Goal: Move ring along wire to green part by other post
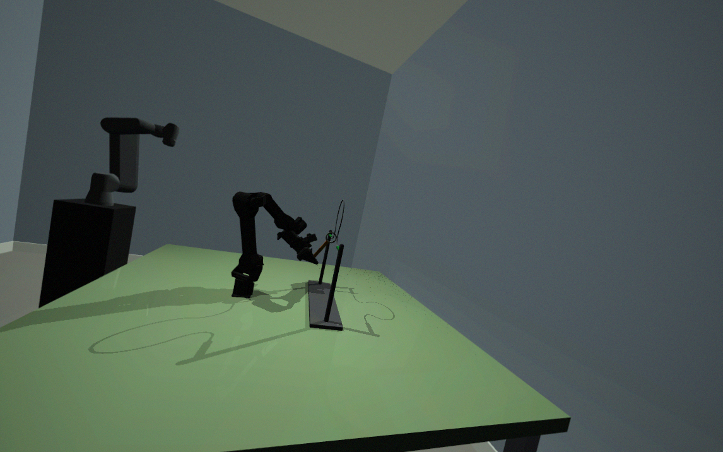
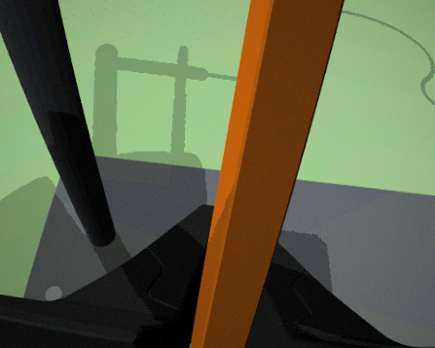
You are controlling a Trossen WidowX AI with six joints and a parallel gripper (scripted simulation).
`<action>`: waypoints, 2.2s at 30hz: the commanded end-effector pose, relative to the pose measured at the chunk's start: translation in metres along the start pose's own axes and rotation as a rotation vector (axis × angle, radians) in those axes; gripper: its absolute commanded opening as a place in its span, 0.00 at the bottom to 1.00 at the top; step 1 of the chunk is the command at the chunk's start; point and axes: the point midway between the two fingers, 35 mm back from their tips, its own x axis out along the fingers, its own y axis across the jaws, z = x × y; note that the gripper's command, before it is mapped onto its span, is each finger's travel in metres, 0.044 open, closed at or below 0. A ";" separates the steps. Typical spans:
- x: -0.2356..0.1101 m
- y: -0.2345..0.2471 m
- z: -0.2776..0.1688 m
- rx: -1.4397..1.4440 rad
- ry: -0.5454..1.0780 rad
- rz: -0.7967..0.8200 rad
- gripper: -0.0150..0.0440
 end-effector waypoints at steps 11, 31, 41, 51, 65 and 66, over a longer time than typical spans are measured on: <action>0.006 0.000 -0.010 -0.005 0.003 -0.008 0.00; 0.006 0.000 -0.009 -0.006 0.002 -0.006 0.18; 0.000 0.001 -0.010 -0.005 0.005 -0.007 0.53; -0.038 0.001 -0.011 -0.004 0.008 -0.008 0.53; -0.043 0.000 -0.010 -0.005 0.006 -0.008 0.53; -0.043 0.000 -0.010 -0.005 0.006 -0.008 0.53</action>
